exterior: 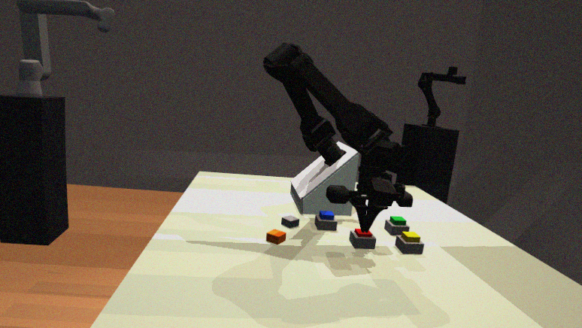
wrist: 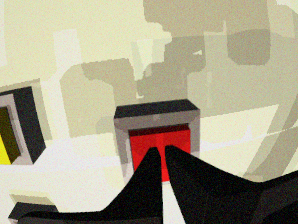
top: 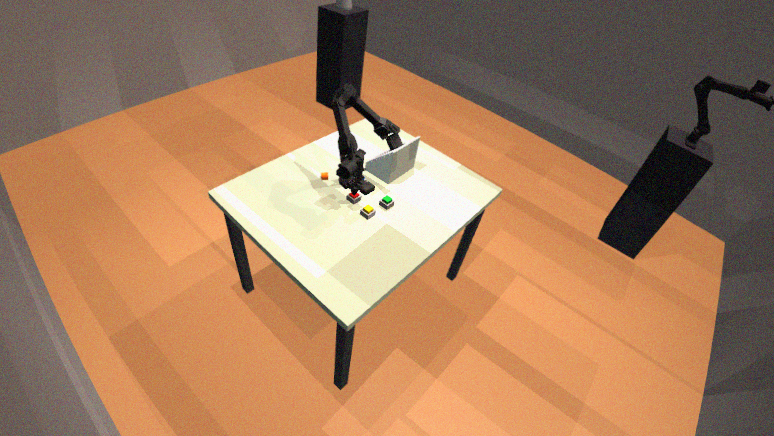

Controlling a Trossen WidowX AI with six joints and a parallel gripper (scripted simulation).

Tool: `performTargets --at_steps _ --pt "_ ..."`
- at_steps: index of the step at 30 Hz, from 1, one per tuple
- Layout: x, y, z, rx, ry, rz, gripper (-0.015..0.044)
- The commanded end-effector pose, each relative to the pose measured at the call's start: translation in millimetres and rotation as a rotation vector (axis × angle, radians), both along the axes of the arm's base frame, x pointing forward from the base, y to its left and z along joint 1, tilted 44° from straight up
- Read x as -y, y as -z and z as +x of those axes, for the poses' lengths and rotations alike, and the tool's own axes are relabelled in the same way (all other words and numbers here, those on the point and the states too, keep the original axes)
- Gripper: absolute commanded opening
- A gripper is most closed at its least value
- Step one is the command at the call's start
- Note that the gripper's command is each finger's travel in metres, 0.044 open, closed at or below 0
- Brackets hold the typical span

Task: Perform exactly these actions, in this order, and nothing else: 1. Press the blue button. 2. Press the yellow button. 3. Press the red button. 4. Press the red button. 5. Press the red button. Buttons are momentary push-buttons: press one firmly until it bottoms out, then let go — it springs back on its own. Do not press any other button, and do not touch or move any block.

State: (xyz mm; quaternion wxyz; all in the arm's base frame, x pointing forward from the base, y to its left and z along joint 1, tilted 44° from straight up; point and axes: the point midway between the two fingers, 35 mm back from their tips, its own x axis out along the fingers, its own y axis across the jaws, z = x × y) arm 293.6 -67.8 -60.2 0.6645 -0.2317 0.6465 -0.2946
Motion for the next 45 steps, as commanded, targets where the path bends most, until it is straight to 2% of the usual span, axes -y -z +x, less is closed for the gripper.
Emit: performTargets --at_steps 1,11,16,45 --pt "1.8 1.5 -3.2 -0.012 0.000 -0.004 0.0020" --pt "1.8 1.5 -3.2 -0.012 0.000 -0.004 0.0020" --pt "-22.2 -23.0 -2.3 -0.012 0.000 -0.002 0.0020" --pt "1.8 1.5 -3.2 -0.012 0.000 -0.004 0.0020"
